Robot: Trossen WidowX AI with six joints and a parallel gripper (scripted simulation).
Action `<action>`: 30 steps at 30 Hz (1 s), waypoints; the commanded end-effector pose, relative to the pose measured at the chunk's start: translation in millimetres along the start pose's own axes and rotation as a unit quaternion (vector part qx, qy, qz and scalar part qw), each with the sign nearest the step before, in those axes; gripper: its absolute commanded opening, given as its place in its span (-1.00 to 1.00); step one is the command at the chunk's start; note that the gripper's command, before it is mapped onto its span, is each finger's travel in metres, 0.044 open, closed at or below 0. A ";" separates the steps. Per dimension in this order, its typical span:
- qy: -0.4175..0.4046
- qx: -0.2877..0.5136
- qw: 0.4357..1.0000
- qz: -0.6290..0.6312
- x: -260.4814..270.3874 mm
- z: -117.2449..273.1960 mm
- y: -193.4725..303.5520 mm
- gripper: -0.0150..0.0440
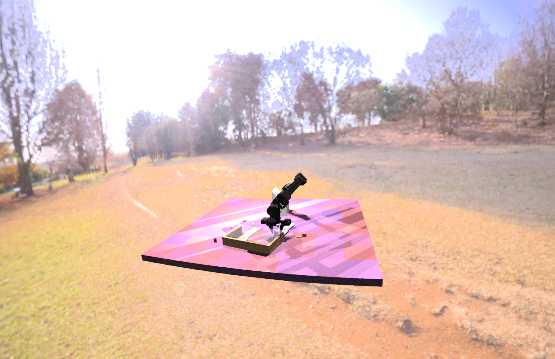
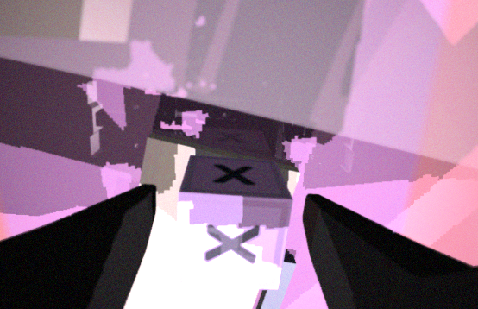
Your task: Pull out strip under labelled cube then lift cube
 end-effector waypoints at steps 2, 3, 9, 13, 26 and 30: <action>0.000 0.000 1.000 0.000 0.0 -0.4 0.1 0.27; 0.000 0.000 1.000 0.000 0.0 -0.4 0.1 0.18; 0.000 0.000 1.000 0.000 0.0 -0.4 0.1 -0.09; 0.000 0.000 1.000 0.000 0.0 -0.4 0.1 -0.25; 0.000 0.002 1.000 -0.003 -14.0 27.3 32.7 -0.49; 0.000 0.003 1.000 -0.004 -19.3 36.6 46.5 -0.49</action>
Point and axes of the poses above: the point midway between the two fingers, 35 mm back from their tips, its own z axis back along the fingers, its own x axis across the jaws, y = z × x, the point moved 8 cm from there along z, back along the fingers, and after that the axes turned 8 degrees about -z, right-handed, at the moved point
